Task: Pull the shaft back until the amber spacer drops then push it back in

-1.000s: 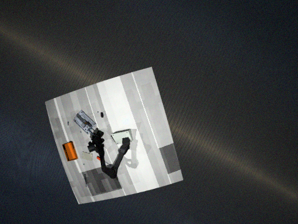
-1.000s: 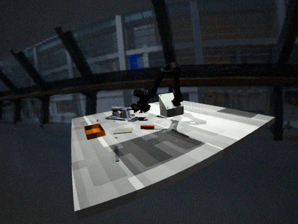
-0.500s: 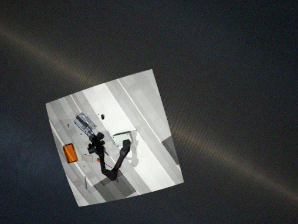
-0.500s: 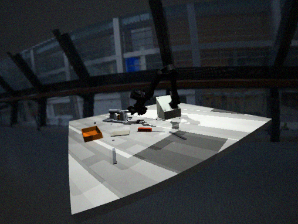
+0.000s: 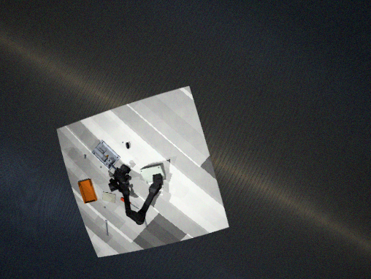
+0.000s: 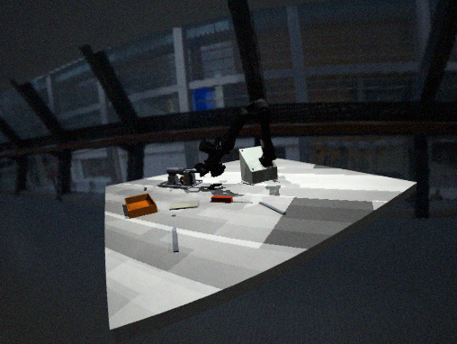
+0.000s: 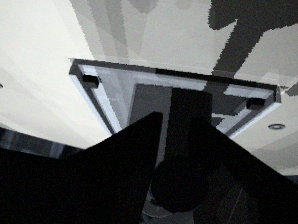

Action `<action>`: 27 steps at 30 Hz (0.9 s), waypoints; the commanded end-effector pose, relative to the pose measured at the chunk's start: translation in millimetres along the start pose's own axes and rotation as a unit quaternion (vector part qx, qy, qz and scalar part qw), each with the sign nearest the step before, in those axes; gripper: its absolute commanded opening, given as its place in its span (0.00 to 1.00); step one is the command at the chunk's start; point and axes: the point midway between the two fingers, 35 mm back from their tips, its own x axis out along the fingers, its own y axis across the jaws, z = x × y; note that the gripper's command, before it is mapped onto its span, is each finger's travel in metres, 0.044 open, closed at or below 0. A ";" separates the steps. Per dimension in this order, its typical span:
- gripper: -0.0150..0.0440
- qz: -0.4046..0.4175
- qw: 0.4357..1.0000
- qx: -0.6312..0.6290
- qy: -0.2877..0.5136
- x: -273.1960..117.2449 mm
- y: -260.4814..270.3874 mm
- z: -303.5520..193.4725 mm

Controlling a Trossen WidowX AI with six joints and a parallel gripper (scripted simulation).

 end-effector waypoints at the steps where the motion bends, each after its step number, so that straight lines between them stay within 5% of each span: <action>1: 0.25 -0.001 1.000 -0.002 0.001 0.9 -0.8 -1.7; 27: 0.25 -0.001 1.000 -0.002 0.001 5.8 -0.9 -6.9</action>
